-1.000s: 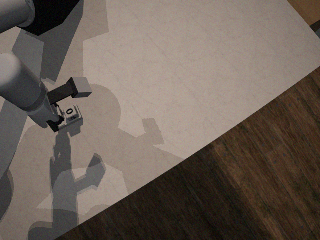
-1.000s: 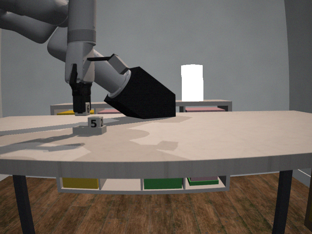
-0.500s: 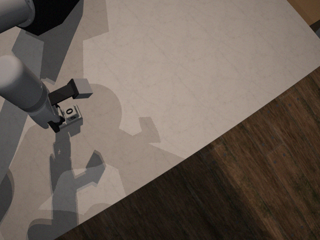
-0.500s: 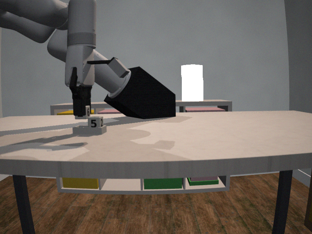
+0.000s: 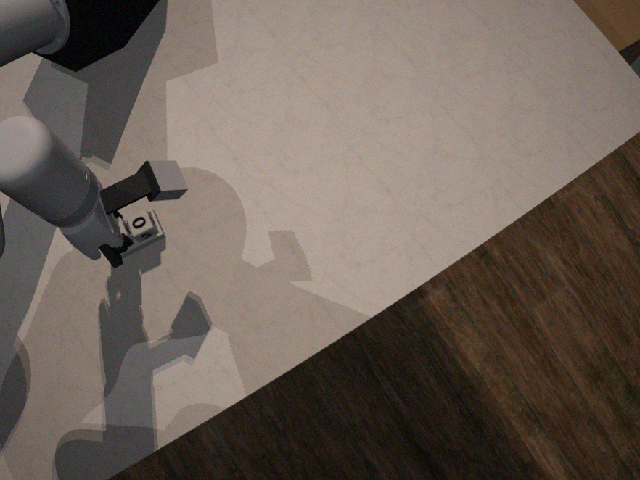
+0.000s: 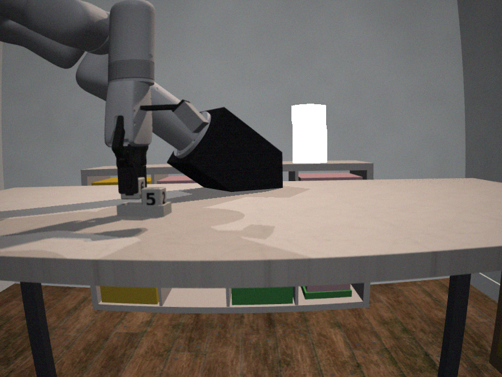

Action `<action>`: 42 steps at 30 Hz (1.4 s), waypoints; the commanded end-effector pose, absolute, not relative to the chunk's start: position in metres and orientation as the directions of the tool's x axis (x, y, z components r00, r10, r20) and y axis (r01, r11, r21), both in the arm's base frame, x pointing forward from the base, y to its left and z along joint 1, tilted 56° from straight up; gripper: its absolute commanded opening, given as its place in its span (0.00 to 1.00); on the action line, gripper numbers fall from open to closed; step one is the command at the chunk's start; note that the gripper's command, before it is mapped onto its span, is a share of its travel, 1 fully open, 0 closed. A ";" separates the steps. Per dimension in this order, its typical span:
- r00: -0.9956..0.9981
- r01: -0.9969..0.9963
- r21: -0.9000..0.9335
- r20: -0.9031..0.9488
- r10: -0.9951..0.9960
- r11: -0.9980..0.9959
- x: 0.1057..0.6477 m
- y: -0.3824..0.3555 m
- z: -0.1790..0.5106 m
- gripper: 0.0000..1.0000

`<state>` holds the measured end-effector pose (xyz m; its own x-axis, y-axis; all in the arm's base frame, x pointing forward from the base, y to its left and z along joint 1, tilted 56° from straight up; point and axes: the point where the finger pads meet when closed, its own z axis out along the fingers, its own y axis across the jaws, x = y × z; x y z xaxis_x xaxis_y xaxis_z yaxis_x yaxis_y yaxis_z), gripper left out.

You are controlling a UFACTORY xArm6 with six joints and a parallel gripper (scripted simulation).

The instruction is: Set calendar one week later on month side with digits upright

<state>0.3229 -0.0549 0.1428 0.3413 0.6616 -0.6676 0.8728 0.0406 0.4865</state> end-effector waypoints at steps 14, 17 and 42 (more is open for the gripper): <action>0.342 0.872 0.488 -0.667 0.663 0.041 0.325 -0.058 0.140 0.29; 0.342 0.872 0.488 -0.667 0.663 0.041 0.325 -0.058 0.140 0.29; 0.342 0.872 0.488 -0.667 0.663 0.041 0.325 -0.059 0.140 0.29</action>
<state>0.3247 -0.0589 0.1397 0.3413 0.6616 -0.6677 0.8728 0.0406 0.4864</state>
